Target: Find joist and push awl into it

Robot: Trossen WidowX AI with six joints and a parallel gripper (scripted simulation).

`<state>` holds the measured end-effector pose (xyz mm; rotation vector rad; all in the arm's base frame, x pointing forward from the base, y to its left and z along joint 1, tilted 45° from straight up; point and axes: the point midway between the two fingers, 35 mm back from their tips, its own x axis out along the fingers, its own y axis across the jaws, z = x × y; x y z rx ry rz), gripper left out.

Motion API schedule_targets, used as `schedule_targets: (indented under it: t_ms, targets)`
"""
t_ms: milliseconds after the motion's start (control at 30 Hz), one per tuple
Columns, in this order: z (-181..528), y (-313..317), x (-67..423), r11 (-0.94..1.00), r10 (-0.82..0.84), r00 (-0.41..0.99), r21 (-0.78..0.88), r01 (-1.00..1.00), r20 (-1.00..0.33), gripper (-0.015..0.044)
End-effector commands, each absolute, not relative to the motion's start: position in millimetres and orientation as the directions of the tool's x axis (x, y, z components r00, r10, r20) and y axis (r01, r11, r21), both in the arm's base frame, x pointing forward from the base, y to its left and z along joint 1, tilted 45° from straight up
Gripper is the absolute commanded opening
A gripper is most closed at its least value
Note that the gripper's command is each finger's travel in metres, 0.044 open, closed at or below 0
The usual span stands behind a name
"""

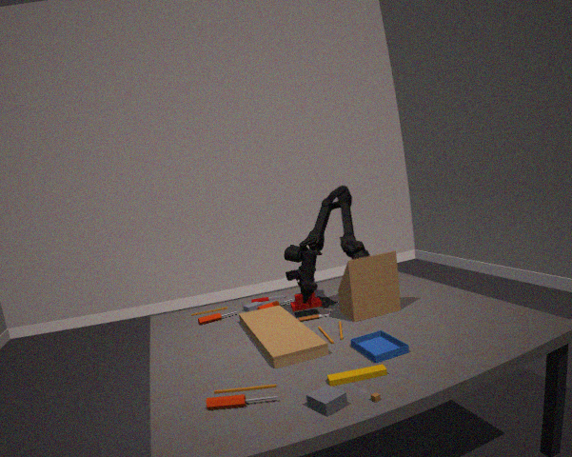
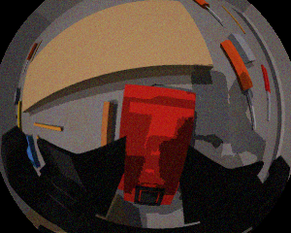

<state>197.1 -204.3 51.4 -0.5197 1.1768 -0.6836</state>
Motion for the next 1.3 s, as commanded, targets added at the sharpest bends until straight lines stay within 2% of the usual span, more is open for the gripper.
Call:
schedule_targets:
  t_ms: [0, 533, 1267]
  targets:
    - [67, -192, 200, 0.688, -0.725, 0.234, -0.691, 0.221, -0.648, 0.0000]
    - [105, -158, 197, 0.682, -0.731, 0.239, -0.699, 0.215, -0.640, 0.0000]
    - [131, -166, 285, 0.698, -0.709, 0.247, -0.708, 0.108, -0.661, 0.0000]
